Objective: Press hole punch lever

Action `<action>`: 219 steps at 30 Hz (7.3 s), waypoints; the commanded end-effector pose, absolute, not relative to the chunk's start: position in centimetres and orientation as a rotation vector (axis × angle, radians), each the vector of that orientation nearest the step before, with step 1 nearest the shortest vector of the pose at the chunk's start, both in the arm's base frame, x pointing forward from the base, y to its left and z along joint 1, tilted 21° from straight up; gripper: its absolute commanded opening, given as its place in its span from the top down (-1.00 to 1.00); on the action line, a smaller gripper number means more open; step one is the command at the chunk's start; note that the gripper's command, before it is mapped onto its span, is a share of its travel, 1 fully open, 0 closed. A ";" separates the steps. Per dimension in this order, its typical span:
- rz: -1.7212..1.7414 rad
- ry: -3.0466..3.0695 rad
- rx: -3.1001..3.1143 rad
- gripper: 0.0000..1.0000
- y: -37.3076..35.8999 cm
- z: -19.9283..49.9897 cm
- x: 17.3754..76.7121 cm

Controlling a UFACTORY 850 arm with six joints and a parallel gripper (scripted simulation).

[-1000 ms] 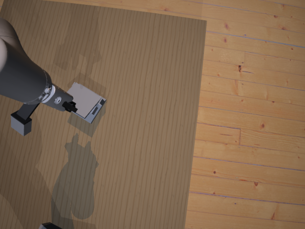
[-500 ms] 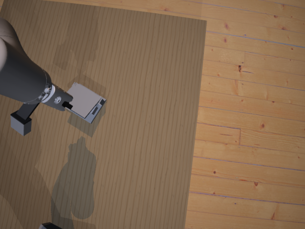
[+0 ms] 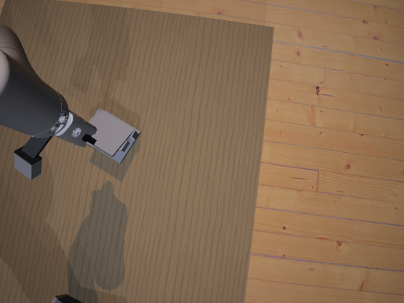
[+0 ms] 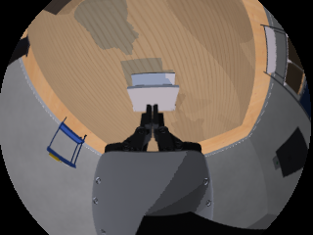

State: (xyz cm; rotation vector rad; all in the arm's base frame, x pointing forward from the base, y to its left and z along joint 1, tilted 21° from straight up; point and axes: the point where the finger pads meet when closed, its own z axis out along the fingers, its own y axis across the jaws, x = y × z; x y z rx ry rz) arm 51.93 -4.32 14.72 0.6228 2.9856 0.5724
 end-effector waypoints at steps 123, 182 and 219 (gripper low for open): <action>0.571 2.984 0.622 1.00 -1.8 7.7 52.9; 0.571 2.984 0.622 1.00 -1.1 5.9 53.2; 0.571 2.984 0.622 1.00 -1.1 5.9 53.2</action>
